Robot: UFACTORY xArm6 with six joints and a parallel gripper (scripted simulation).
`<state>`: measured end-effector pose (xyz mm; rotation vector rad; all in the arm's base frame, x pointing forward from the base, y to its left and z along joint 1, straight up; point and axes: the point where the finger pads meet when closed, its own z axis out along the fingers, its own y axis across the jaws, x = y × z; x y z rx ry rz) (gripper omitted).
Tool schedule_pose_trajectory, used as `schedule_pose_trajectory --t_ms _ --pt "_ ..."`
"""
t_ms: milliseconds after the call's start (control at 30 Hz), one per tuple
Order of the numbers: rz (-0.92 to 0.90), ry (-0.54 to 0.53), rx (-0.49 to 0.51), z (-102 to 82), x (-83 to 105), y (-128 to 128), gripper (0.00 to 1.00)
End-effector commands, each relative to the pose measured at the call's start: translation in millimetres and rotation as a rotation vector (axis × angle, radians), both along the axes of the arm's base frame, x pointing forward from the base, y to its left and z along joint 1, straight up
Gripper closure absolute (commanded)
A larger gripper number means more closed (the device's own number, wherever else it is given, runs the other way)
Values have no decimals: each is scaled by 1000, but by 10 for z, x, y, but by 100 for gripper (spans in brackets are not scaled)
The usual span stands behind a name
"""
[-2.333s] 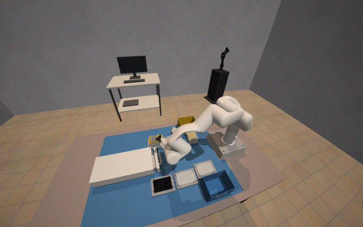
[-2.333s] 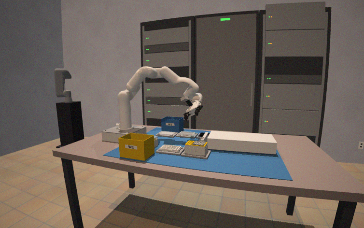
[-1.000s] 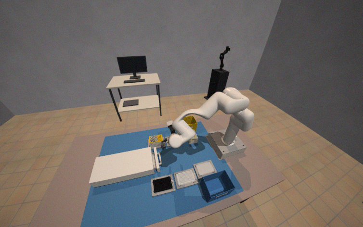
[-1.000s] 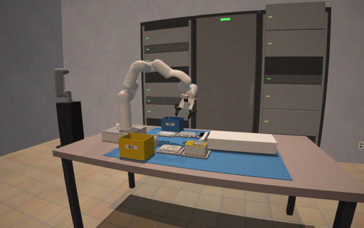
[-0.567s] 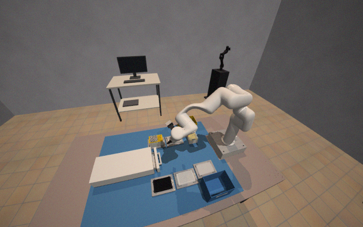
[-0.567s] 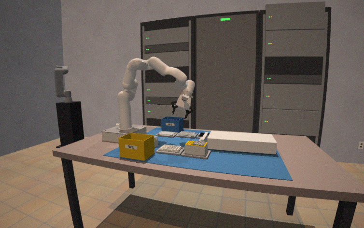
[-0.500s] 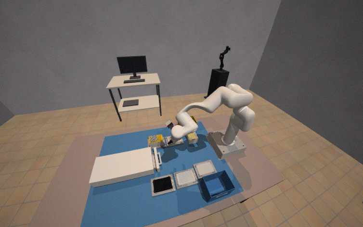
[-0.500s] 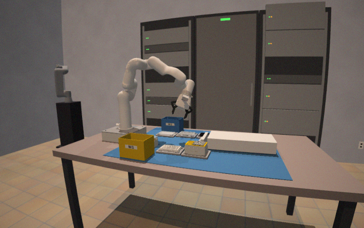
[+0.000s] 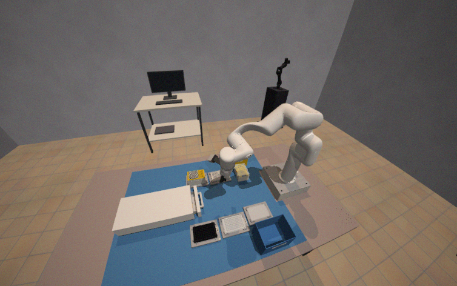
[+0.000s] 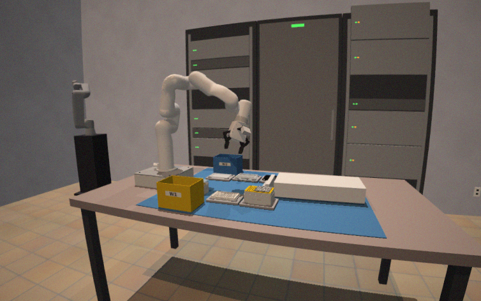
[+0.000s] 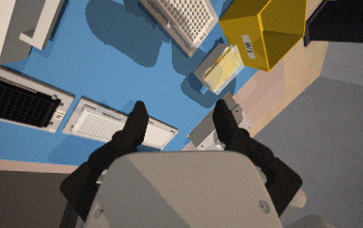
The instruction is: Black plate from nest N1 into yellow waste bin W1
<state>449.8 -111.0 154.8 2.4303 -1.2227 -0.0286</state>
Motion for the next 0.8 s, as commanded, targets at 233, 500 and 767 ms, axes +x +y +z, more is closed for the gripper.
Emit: schedule_pose_trajectory --t_ms 233,500,767 --pt "244 18 190 115 -126 151 0" --pt "474 -4 322 192 -193 238 0" --pt "642 -39 393 278 -248 314 0"
